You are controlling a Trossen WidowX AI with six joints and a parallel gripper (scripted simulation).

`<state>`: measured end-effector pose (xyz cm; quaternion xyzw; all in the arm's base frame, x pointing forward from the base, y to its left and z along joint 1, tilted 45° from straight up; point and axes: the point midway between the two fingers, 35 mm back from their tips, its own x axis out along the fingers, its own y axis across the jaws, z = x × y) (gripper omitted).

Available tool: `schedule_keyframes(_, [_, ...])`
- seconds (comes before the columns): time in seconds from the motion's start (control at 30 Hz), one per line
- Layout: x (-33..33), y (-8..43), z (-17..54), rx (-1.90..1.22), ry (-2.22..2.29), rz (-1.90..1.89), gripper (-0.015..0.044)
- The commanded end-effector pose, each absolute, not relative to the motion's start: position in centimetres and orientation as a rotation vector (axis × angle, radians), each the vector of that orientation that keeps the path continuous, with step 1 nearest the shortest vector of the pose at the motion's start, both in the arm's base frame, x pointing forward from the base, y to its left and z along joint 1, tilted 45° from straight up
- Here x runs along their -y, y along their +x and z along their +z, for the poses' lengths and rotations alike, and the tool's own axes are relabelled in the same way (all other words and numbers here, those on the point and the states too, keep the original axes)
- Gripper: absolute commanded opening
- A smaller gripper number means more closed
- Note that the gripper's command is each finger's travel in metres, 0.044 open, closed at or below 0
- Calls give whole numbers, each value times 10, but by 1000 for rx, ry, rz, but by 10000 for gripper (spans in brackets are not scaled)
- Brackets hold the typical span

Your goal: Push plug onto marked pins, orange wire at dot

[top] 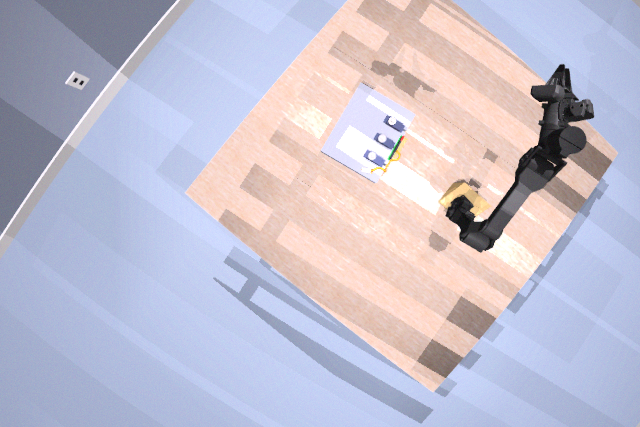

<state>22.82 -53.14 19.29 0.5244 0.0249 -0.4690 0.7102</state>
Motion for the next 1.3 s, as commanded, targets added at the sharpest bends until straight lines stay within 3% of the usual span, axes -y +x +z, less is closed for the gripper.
schedule_keyframes(0.0, [518,243,203,-69,1123,-1012,115])
schedule_keyframes(1.27, [401,333,256,-156,829,-786,115])
